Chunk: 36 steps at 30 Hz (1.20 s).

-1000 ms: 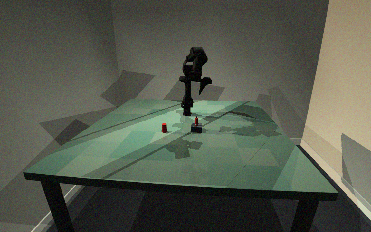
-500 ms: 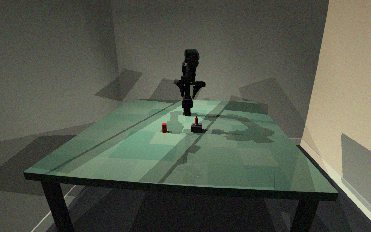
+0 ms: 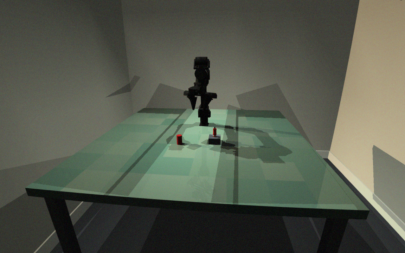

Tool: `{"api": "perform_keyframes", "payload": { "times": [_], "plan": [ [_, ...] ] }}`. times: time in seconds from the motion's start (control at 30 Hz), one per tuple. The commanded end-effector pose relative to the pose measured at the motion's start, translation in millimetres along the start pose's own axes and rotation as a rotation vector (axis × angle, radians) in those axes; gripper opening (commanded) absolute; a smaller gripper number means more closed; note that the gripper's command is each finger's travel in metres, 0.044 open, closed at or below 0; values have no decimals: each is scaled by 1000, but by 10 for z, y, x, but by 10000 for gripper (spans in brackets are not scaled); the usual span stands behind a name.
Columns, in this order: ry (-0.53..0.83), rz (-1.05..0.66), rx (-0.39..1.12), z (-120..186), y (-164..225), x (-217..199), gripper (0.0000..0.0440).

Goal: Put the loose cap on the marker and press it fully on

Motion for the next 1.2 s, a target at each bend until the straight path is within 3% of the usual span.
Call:
{"api": "perform_keyframes", "payload": {
  "times": [0.0, 1.17],
  "plan": [
    [-7, -39, 17, -45, -57, -78, 334],
    [13, -245, 199, -695, -334, -714, 326]
  ]
}}
Point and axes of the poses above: the point midway between the two fingers, 35 mm back from their tips, its own z axis back along the fingers, its own x axis across the jaws, y = z × x, the point moved 6 cm from there along z, back along the fingers, and after that the axes turned 15 degrees about z, right-handed, at the moved point
